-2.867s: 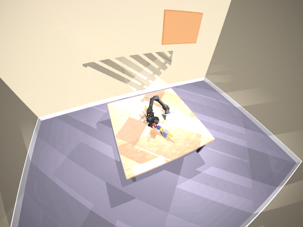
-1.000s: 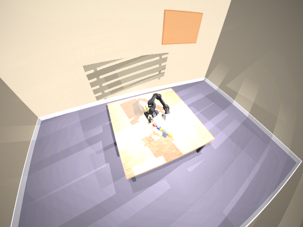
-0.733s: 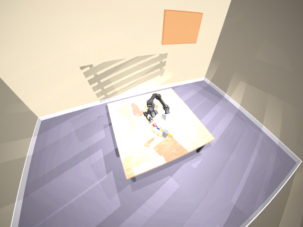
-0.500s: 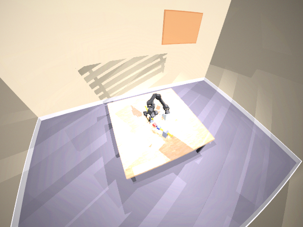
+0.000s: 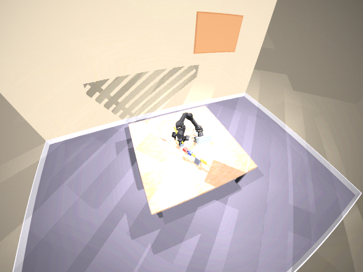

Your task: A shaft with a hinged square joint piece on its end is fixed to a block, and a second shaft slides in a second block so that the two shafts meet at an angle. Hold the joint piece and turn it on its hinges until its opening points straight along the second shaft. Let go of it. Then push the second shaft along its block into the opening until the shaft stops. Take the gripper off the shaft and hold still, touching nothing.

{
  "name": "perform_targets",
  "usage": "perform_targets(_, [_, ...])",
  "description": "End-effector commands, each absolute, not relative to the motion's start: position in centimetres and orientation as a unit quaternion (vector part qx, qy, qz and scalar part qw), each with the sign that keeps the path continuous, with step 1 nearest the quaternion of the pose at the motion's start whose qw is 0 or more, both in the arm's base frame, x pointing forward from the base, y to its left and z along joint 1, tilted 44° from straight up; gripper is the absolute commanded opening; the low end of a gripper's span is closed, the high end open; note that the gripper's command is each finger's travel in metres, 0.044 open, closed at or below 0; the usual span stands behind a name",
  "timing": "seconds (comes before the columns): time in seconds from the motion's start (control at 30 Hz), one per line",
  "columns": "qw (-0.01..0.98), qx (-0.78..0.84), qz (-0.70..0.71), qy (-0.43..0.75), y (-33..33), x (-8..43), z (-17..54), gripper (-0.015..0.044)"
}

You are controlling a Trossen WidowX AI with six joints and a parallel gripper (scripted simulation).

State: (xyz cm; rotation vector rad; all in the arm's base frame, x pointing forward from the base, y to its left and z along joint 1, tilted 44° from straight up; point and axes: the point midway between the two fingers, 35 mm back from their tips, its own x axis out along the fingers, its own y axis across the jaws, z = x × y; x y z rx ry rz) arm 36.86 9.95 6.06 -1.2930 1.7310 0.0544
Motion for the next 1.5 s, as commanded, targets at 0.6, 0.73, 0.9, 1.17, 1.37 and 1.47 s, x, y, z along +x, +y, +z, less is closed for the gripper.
perform_targets(0.6, [0.595, -0.369, -0.207, 0.683, 8.9, 36.7, 4.8, 0.044])
perform_targets(0.73, [0.613, -0.335, -0.249, 0.671, 8.8, 36.6, 4.6, 0.044])
perform_targets(0.9, [0.633, -0.291, -0.301, 0.651, 8.5, 36.6, 4.3, 0.044])
perform_targets(1.17, [0.659, -0.219, -0.38, 0.612, 8.2, 36.5, 3.8, 0.044])
perform_targets(1.37, [0.673, -0.164, -0.435, 0.576, 7.9, 36.4, 3.5, 0.044])
perform_targets(1.47, [0.678, -0.136, -0.462, 0.556, 7.8, 36.4, 3.3, 0.044])
